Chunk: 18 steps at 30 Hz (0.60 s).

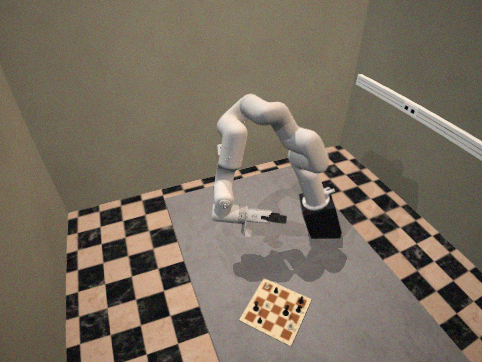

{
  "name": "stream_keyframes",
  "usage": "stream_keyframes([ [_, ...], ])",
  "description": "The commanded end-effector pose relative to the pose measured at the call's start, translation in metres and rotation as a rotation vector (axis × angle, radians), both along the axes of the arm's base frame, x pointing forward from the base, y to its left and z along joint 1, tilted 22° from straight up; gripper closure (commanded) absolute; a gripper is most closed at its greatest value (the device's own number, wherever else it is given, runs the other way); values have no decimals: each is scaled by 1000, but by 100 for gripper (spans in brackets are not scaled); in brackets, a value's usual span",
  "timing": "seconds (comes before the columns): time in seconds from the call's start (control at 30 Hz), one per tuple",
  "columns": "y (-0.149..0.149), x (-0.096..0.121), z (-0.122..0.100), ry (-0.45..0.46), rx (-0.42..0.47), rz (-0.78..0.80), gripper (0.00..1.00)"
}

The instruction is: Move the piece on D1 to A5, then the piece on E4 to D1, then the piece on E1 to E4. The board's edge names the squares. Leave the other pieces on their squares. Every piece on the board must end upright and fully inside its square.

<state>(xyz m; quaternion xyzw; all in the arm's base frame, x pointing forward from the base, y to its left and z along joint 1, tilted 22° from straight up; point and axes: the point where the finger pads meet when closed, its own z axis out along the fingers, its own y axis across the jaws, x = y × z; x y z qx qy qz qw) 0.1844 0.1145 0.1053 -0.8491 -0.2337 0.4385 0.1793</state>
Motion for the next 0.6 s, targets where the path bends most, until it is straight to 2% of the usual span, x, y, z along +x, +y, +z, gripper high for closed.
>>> stream_keyframes([
  [0.0,8,29,-4,-64,127,70,0],
  [0.03,10,40,-5,-87,171,97,0],
  [0.1,10,40,-5,-87,171,97,0],
  [0.17,17,63,-8,-141,271,161,0],
  [0.23,17,63,-8,-141,271,161,0],
  [0.27,20,76,-9,-171,327,199,0],
  [0.33,20,76,-9,-171,327,199,0],
  [0.37,24,90,-11,-204,385,240,0],
  [0.43,24,90,-11,-204,385,240,0],
  [0.47,28,105,-12,-238,445,284,0],
  [0.53,28,105,-12,-238,445,284,0],
  [0.57,32,120,-14,-274,508,332,0],
])
